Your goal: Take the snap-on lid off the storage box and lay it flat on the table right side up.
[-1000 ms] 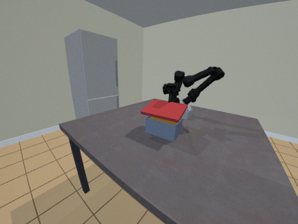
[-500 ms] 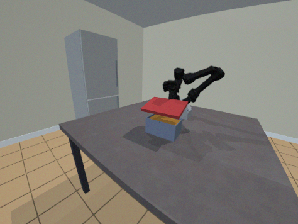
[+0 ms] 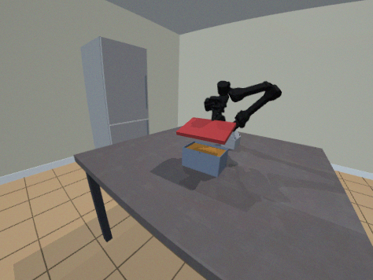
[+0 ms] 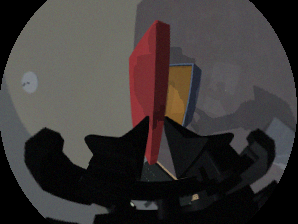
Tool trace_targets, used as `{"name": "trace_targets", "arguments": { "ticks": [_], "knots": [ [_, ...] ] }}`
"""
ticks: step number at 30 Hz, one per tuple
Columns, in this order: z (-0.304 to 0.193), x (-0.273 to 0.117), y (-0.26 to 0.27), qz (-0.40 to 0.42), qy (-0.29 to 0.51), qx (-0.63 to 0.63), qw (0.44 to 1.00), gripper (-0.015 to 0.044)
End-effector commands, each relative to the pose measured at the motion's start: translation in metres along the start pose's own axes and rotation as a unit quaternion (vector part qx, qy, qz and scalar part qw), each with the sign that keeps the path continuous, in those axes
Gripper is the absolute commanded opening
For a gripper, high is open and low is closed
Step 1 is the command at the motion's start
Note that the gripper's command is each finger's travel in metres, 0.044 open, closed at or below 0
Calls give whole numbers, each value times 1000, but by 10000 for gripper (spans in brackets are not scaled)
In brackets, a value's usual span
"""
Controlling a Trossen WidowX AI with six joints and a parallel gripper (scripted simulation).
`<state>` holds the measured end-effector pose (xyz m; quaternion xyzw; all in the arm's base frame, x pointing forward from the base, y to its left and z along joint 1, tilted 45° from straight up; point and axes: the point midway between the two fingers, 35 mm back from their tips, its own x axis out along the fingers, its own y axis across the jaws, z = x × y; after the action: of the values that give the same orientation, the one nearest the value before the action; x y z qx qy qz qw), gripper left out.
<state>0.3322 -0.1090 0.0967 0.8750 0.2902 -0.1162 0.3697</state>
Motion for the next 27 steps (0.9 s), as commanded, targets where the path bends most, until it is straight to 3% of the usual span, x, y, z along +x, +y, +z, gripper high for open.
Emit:
{"name": "trace_targets", "arguments": {
  "ticks": [1,27],
  "knots": [
    [-1,-5,9,6,0,-7,1000,0],
    [-41,-6,4,6,0,-6,1000,0]
  ]
}}
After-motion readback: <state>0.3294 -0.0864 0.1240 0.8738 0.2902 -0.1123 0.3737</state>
